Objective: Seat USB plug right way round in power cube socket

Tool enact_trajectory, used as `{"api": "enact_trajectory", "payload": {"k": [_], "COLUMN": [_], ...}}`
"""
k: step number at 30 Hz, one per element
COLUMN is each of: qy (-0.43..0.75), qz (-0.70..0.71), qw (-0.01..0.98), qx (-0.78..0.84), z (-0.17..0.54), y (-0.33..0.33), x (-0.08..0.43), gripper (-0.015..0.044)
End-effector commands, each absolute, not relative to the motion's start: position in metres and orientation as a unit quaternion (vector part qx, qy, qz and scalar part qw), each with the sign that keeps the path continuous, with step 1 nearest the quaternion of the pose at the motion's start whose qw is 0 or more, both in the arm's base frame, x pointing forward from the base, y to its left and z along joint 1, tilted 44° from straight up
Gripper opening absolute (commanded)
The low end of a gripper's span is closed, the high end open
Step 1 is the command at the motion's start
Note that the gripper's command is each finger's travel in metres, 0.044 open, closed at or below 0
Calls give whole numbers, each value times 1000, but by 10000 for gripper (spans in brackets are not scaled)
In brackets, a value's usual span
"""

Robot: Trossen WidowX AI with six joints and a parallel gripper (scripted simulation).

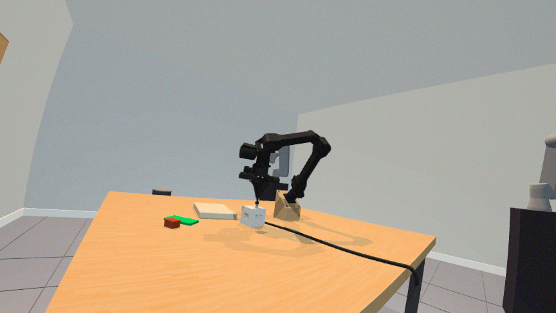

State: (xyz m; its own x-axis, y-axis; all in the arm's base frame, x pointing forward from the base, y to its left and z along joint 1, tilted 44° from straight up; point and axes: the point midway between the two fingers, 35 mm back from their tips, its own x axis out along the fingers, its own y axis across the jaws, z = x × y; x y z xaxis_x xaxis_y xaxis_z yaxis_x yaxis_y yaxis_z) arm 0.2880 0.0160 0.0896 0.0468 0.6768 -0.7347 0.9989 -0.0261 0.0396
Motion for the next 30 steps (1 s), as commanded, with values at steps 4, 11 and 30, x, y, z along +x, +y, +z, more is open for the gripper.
{"api": "enact_trajectory", "payload": {"k": [4, 11, 30], "qy": [634, 634, 634], "qz": [-277, -277, -277], "qw": [291, 291, 291], "qx": [661, 661, 661], "z": [88, 87, 86], "y": [17, 18, 19], "x": [287, 287, 287], "gripper": [0, 0, 0]}}
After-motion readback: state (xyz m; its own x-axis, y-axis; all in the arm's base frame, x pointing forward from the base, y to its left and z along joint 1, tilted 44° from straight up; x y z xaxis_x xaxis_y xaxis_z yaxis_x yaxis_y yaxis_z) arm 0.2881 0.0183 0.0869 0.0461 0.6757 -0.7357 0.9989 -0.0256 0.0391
